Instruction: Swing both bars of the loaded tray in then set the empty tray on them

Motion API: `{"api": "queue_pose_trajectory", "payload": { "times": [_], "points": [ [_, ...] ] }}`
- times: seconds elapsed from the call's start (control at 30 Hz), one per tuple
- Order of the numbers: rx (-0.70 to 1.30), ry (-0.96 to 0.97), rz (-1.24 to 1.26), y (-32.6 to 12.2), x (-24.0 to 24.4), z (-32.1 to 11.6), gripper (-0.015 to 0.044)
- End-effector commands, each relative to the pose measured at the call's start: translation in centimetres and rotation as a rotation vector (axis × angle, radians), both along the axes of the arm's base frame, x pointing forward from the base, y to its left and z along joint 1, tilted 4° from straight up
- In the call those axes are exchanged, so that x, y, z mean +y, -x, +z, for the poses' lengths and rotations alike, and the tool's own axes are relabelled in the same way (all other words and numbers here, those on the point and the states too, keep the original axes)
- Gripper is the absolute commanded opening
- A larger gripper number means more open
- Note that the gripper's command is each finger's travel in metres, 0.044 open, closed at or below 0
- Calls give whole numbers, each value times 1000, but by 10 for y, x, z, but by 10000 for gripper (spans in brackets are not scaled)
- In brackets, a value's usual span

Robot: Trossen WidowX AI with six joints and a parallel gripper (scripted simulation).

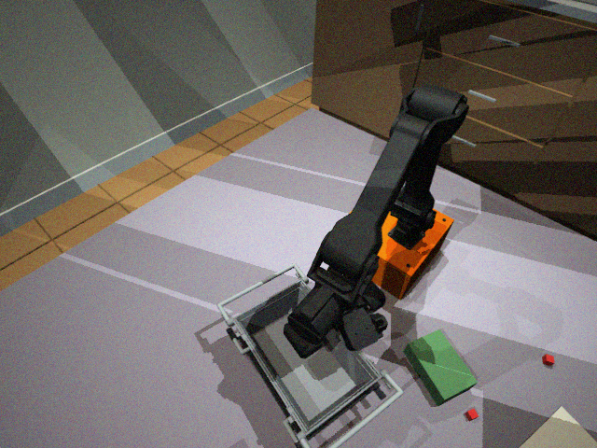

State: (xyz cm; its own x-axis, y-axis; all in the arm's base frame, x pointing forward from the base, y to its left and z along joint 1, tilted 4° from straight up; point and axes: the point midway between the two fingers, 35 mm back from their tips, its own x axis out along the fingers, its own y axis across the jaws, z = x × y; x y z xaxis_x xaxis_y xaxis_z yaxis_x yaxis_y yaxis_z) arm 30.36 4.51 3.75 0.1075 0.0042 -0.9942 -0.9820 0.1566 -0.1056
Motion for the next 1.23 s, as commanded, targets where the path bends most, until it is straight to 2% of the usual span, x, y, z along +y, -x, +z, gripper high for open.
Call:
{"api": "queue_pose_trajectory", "payload": {
  "times": [0.0, 0.23, 0.53, 1.03, 1.2],
  "points": [
    [6, -2, -1, 1, 0, -1, 337],
    [6, -2, -1, 1, 0, -1, 440],
    [1, 0, 0, -1, 0, 6, 440],
    [5, -2, -1, 9, 0, 105, 440],
    [1, 0, 1, 9, 0, 104, 440]
  ]
}}
